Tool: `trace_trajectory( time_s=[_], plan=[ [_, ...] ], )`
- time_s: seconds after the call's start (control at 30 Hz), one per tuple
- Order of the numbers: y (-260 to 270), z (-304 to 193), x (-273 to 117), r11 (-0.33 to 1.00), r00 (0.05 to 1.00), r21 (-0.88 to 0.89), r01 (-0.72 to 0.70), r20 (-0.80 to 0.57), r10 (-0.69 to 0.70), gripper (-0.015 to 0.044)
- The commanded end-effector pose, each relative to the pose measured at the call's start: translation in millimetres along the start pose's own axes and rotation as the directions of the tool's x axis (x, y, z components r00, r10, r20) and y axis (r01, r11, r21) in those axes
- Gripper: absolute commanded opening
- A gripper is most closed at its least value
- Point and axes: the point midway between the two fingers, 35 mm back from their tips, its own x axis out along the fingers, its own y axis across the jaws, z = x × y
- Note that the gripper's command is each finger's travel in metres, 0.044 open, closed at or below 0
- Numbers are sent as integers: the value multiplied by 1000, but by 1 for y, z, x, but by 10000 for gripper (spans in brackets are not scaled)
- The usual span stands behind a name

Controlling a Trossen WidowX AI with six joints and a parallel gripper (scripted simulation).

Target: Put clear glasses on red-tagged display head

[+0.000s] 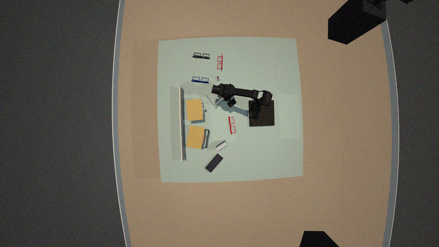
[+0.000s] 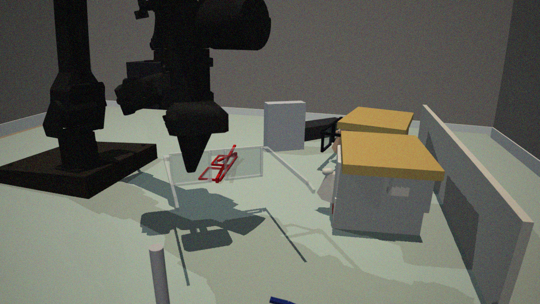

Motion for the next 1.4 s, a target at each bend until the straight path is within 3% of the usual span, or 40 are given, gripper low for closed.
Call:
trace_trajectory(
  time_s=[0.0,1.37],
  plan=[
    [-1,0,5,1000,1000,3,5,-3,-5,0],
    [-2,1,41,1000,1000,3,5,-3,-5,0]
  ],
)
